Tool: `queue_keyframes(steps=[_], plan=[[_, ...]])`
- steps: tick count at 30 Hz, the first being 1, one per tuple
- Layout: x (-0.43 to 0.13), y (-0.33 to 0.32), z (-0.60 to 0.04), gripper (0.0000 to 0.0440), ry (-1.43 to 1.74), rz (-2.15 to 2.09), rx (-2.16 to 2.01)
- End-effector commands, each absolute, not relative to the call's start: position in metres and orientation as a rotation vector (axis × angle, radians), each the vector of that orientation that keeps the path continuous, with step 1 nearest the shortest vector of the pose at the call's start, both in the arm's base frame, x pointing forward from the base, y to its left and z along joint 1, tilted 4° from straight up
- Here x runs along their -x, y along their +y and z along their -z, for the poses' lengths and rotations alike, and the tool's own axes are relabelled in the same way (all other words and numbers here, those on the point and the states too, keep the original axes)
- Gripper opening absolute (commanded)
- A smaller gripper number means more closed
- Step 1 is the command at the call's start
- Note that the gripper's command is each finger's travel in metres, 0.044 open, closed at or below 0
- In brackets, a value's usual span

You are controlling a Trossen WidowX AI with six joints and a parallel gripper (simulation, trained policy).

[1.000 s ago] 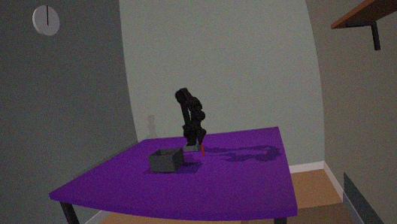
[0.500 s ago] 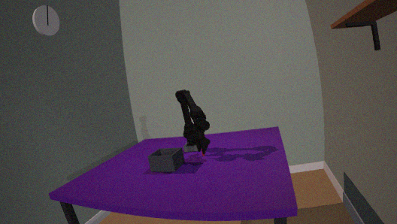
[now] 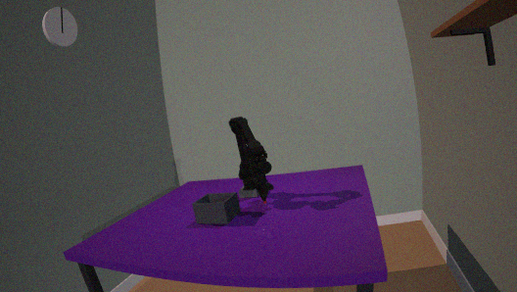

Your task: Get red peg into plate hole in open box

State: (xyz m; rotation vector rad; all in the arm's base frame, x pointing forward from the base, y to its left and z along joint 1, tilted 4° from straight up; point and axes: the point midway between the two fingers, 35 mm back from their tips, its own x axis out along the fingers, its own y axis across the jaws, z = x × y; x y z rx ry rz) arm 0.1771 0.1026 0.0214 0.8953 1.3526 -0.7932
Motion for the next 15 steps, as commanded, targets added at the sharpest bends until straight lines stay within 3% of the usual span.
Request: queue_keyframes(steps=[1, 15], plan=[[-0.179, 0.103, -0.024, 0.0, 1.384, 0.781, -0.905], [-0.2, 0.083, -0.069, 0.0, 1.25, 0.67, -0.781]])
